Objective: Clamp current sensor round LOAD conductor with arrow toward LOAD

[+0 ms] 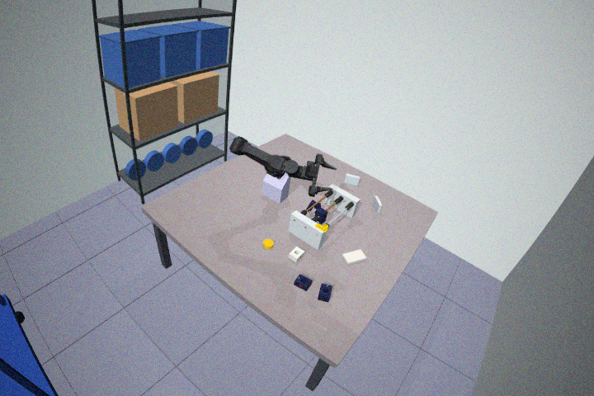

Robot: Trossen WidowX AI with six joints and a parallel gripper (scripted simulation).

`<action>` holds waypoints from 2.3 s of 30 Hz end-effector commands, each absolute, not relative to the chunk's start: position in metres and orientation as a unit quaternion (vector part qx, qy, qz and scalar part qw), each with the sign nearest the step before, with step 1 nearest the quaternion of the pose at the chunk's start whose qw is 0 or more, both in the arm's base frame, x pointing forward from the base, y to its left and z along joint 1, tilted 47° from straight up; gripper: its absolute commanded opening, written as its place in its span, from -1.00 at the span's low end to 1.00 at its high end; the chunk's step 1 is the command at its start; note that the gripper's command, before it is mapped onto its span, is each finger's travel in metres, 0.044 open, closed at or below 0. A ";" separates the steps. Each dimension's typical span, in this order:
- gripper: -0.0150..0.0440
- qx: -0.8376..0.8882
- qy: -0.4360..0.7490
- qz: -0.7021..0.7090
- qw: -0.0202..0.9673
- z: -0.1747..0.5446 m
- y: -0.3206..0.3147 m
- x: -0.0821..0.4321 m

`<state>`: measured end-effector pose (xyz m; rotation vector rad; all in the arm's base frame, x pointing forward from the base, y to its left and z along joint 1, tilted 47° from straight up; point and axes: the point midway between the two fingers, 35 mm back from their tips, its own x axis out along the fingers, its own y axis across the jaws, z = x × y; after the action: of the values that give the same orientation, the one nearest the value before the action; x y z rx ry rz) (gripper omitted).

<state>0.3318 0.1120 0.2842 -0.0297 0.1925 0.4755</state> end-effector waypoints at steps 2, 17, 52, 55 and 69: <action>1.00 -0.003 0.001 0.052 0.999 0.315 0.024 0.323; 1.00 0.011 0.071 -0.054 0.996 0.291 -0.005 0.338; 1.00 -0.236 0.386 -0.310 0.836 0.183 -0.003 0.359; 1.00 -0.236 0.386 -0.310 0.836 0.183 -0.003 0.359; 0.48 -0.305 0.466 -0.211 0.803 0.063 0.050 0.301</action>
<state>0.3296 0.0367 0.1088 -0.5832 0.9200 -0.5188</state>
